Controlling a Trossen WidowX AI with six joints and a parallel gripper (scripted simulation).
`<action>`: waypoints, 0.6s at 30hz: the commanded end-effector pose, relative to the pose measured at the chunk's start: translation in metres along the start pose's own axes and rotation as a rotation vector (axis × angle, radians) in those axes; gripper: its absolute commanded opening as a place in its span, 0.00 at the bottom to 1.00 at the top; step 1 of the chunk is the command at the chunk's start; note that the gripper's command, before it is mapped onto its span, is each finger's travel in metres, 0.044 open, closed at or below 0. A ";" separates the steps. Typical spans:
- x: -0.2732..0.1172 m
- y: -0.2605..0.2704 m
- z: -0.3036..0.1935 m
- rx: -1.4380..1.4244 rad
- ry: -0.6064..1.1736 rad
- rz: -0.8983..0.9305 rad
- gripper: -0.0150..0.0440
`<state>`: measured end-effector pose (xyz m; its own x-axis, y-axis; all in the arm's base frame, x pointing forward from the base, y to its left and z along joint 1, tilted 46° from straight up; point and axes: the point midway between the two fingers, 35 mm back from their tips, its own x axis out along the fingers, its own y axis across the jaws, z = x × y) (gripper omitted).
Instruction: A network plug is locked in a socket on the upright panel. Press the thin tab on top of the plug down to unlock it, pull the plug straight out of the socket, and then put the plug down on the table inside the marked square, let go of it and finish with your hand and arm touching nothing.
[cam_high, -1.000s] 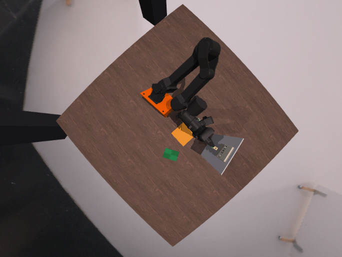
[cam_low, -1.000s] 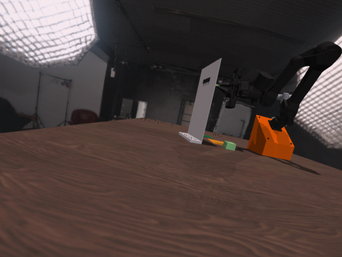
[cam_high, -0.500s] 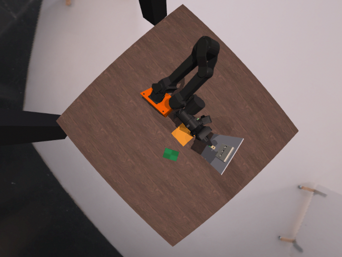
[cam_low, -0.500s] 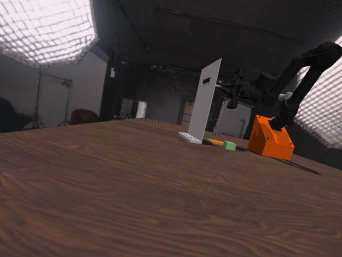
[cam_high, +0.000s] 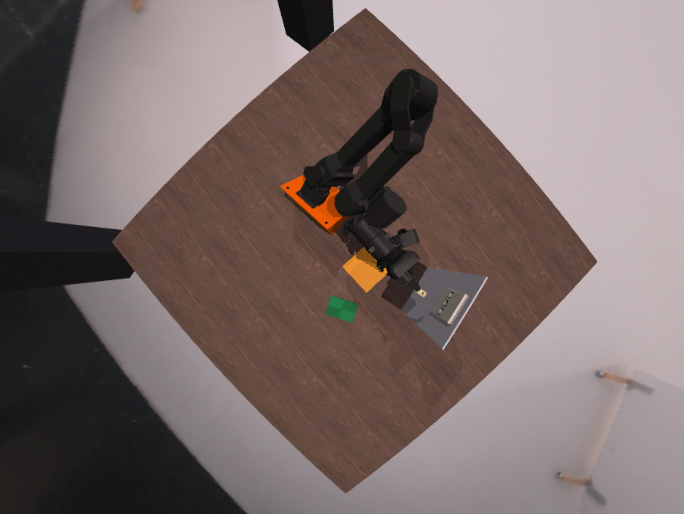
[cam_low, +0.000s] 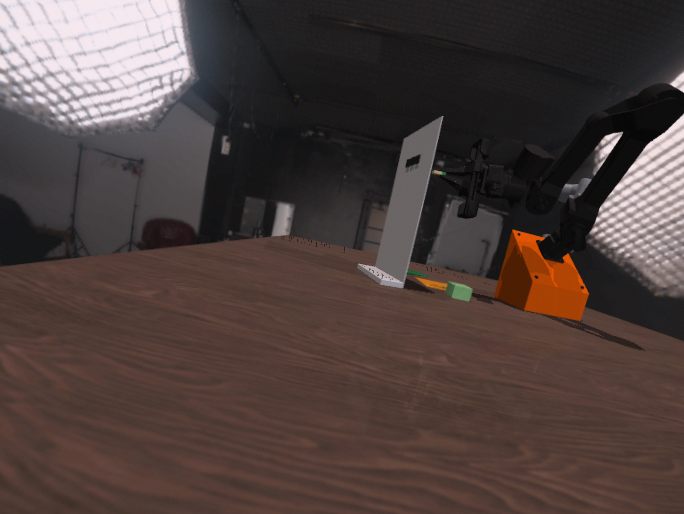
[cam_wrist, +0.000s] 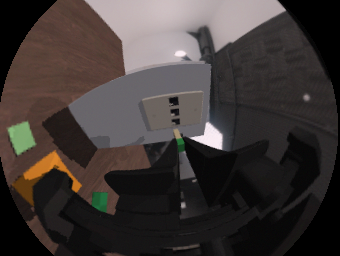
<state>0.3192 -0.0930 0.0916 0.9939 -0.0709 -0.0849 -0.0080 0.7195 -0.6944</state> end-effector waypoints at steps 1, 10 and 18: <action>-0.004 -0.001 0.000 -0.006 -0.004 0.002 0.25; -0.005 -0.015 -0.001 0.000 -0.007 -0.006 0.25; -0.012 -0.034 -0.002 -0.002 -0.016 -0.014 0.25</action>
<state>0.3101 -0.1119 0.1063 0.9943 -0.0723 -0.0778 -0.0015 0.7233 -0.6905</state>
